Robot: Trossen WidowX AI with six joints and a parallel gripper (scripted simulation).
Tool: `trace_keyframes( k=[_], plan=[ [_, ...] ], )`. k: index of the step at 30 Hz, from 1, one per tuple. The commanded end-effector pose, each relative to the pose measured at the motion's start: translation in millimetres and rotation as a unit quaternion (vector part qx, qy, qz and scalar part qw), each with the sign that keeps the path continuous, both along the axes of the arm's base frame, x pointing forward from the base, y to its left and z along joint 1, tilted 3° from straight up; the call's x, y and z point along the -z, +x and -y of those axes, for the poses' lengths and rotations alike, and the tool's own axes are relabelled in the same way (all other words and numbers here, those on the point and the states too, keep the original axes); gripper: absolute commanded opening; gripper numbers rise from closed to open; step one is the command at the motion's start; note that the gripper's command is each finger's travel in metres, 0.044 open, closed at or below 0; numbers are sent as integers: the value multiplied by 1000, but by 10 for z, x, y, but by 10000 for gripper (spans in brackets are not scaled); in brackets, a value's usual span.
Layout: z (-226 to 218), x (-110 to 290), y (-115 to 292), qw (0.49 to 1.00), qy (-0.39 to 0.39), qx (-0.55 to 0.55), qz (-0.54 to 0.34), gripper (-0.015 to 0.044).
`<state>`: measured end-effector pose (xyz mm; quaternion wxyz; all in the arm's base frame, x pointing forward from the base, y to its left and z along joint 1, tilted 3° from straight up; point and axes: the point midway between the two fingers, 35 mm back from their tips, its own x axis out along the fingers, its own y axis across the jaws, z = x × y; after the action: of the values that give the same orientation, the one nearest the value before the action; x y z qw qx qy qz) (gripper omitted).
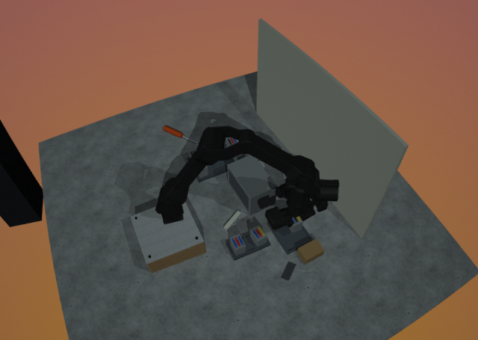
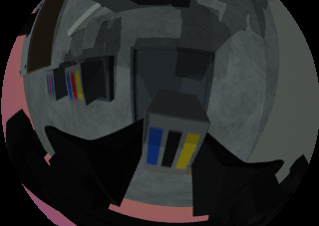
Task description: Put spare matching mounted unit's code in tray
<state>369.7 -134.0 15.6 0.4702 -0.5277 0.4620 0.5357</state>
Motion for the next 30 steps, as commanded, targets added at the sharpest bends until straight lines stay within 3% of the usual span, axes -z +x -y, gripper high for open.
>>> trace_keyframes(
  k=[1, 30],
  plan=[
    [0, 34, -2, 1000, -1, 0, 0, 0],
    [-21, 295, -49, 1000, -1, 0, 0, 0]
  ],
)
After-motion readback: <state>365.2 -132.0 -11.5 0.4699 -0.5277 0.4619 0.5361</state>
